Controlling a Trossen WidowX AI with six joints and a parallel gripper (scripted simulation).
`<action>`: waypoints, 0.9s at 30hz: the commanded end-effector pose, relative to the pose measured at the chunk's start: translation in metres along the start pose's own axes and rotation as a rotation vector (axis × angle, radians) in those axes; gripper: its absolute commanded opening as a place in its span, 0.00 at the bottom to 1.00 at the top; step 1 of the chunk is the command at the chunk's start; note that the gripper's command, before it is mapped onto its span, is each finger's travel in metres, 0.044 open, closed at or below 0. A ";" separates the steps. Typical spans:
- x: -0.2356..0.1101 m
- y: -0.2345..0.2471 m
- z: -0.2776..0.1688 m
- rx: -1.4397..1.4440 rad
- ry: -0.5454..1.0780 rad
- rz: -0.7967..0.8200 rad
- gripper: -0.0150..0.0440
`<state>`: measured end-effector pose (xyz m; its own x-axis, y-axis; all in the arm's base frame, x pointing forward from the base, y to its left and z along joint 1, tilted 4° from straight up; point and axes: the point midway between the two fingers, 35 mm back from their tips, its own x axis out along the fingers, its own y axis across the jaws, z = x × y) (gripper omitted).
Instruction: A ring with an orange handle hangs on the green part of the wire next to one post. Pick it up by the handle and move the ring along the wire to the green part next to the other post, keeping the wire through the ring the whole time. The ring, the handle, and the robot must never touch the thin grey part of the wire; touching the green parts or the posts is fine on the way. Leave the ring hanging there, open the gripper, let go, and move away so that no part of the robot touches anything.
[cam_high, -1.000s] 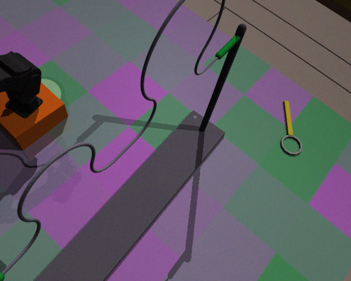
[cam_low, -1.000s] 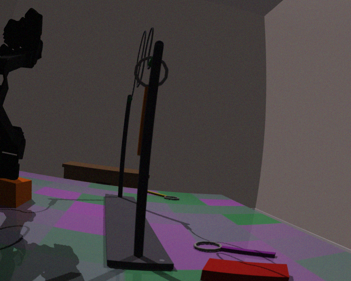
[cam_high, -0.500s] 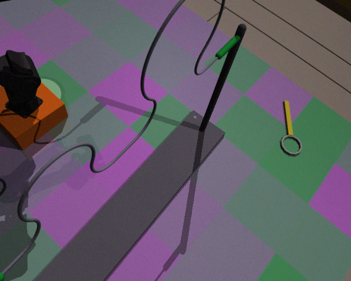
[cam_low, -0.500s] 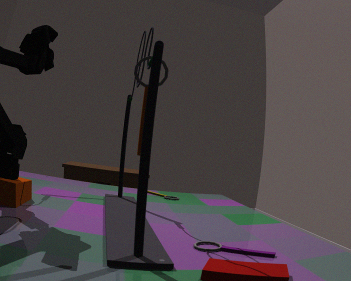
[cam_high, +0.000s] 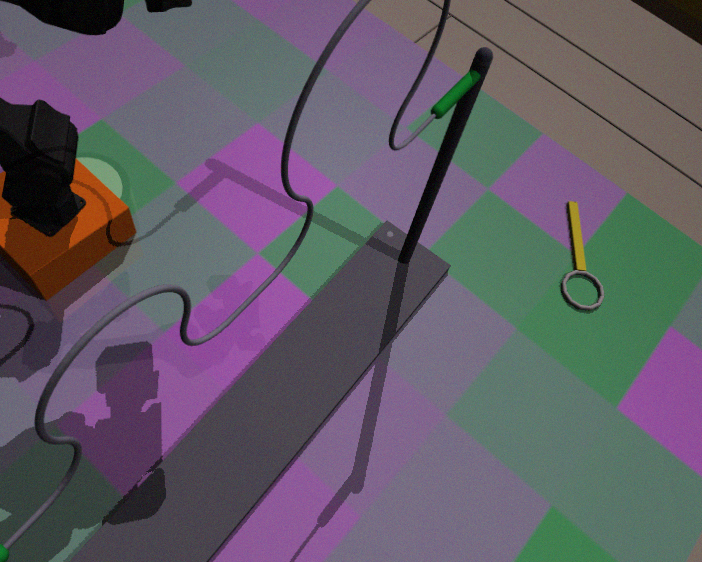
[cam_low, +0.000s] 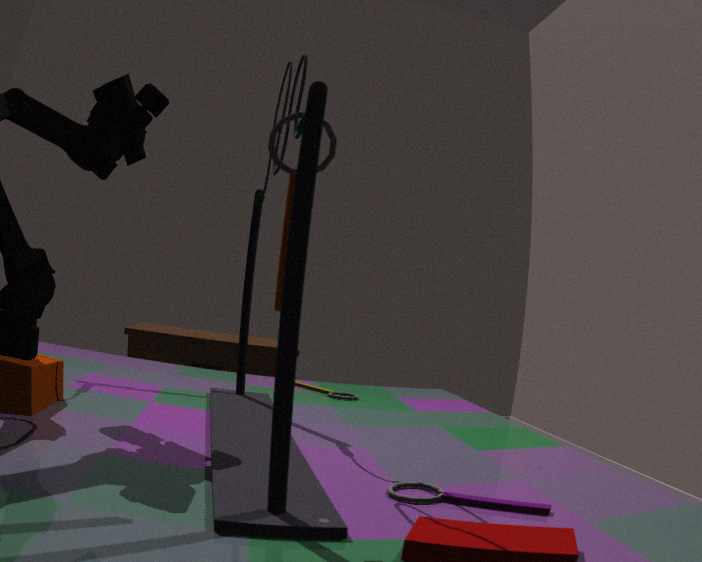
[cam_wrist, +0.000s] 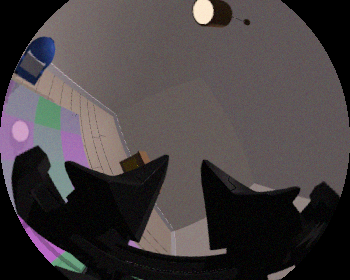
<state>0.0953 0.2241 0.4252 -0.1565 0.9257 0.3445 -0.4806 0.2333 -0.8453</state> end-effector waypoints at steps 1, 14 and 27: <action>-0.012 -0.004 -0.038 0.033 0.098 -0.017 0.53; -0.094 -0.031 -0.148 0.111 0.426 -0.153 0.53; -0.208 -0.032 -0.230 0.283 0.697 -0.357 0.53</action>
<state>0.3256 0.1094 0.3104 0.5187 0.8332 0.1916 -0.5837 0.5089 -0.6327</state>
